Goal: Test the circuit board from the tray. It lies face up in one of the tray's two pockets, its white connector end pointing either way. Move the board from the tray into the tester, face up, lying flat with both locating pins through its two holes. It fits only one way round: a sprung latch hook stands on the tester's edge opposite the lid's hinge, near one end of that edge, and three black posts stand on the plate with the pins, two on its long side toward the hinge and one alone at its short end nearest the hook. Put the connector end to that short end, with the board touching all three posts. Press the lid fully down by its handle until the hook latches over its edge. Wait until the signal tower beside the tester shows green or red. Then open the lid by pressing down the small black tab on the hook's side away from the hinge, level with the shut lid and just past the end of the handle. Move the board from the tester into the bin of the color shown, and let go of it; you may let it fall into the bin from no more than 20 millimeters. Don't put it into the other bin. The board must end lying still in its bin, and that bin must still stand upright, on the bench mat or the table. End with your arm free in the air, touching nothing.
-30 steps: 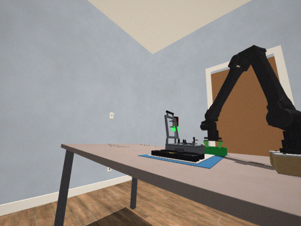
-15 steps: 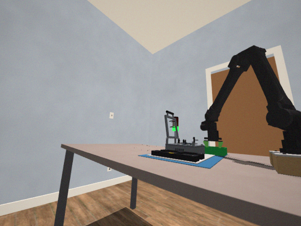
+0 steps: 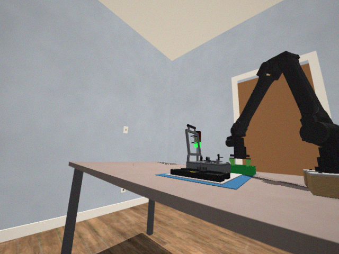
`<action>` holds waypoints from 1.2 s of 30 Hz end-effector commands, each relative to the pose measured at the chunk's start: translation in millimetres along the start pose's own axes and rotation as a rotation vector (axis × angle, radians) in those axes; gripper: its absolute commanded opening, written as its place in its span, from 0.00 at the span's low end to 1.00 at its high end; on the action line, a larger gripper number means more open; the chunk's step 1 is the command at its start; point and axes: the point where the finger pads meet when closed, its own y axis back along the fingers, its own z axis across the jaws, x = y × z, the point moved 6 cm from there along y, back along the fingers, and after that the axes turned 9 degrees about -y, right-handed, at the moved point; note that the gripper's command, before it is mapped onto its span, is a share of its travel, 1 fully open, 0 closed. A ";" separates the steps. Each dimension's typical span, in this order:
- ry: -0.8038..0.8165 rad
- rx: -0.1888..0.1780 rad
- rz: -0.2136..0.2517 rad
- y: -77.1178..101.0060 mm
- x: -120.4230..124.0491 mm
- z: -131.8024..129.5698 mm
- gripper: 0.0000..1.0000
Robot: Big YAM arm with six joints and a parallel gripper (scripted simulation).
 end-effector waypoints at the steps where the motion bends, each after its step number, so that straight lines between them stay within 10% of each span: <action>1: 0.013 -0.016 -0.008 0.0 3.0 5.1 0.72; 36: 0.013 -0.016 -0.008 -1.4 3.0 5.1 0.72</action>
